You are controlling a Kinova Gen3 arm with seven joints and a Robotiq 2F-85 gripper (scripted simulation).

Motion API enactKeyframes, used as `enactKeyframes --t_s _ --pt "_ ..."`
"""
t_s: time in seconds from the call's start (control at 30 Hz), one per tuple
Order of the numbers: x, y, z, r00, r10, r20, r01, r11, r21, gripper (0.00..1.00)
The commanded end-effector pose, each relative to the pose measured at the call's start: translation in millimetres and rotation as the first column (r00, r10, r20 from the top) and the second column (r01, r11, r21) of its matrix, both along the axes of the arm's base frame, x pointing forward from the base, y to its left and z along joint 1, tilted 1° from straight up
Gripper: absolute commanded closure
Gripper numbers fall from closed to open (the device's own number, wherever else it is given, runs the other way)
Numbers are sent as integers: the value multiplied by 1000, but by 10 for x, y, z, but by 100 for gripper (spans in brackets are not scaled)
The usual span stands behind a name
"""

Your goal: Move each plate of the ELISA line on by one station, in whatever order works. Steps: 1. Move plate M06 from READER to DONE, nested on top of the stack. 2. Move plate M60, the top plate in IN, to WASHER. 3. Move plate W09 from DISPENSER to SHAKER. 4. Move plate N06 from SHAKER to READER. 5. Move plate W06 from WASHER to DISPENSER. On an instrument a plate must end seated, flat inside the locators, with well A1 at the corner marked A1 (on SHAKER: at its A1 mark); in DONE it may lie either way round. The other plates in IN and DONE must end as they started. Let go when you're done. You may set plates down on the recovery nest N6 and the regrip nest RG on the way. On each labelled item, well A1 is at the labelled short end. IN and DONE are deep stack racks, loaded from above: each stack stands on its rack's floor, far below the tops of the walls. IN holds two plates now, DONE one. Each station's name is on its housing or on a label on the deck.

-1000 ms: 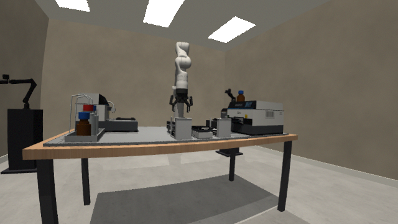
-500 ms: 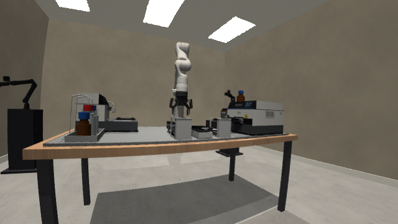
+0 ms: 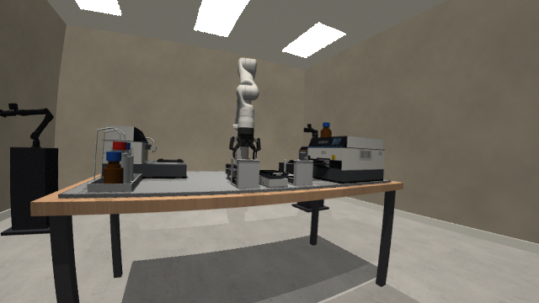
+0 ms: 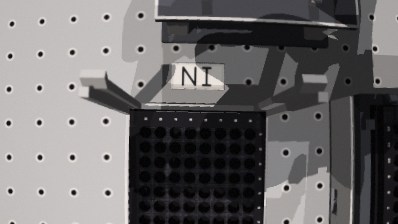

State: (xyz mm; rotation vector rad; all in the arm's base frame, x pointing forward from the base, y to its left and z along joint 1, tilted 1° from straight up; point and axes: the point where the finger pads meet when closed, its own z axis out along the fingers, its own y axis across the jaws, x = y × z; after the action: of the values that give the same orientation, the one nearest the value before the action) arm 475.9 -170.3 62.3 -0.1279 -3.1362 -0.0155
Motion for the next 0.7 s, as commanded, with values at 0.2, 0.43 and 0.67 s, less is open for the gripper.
enactKeyframes --t_s 0.2,0.43,0.67 --pt "6 -1 -102 1000 0 2 0 1000 -1 0" --pt "6 0 -195 1000 0 2 0 1000 -1 0" --pt "6 0 -262 1000 0 2 0 1000 -1 0"
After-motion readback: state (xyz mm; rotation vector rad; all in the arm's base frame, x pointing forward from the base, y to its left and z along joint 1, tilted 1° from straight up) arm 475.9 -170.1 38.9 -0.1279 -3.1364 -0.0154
